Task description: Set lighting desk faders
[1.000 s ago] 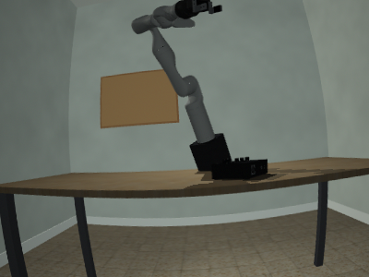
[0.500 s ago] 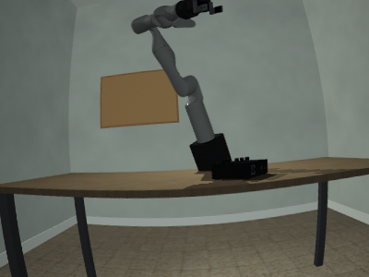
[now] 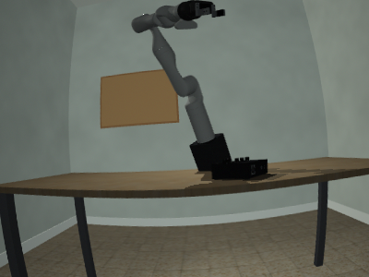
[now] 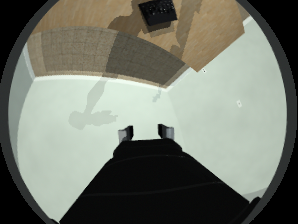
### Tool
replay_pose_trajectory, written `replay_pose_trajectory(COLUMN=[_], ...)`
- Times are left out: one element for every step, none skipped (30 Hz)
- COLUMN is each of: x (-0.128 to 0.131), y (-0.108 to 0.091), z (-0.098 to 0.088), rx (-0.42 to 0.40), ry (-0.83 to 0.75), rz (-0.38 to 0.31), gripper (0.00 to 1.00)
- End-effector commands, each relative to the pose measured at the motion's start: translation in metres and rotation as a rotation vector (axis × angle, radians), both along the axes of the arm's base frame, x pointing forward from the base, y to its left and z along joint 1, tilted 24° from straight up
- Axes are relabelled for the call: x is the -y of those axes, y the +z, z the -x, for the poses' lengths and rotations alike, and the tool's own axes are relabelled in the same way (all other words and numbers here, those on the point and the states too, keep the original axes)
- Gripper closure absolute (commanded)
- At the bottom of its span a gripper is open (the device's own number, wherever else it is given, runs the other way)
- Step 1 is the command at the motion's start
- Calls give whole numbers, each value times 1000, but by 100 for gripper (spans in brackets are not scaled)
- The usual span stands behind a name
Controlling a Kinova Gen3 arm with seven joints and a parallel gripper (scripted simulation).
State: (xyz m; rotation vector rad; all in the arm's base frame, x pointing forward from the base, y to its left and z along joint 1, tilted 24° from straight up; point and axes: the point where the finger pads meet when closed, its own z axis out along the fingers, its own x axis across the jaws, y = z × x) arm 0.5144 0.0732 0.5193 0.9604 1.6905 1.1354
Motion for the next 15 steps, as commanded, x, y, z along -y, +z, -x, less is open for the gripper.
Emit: replay_pose_trajectory(x=[0, 0, 0, 0, 0, 0, 0, 0, 0, 0, 0, -1, -1, -1, -1], y=[0, 0, 0, 0, 0, 0, 0, 0, 0, 0, 0, -19, -19, -19, -19], z=[-1, -1, -1, -1, -1, -1, -1, -1, -1, -1, -1, -6, -6, -6, -6], rx=[-7, -7, -7, -7, -7, -7, -7, -7, -7, -7, -7, -57, -57, -57, -57], ry=[-5, -5, -5, -5, -5, -5, -5, -5, -5, -5, -5, -32, -32, -32, -32], rz=[-11, -11, -11, -11, -11, -11, -11, -11, -11, -11, -11, -15, -15, -15, -15], gripper=[0, 0, 0, 0, 0, 0, 0, 0, 0, 0, 0, 0, 0, 0, 0])
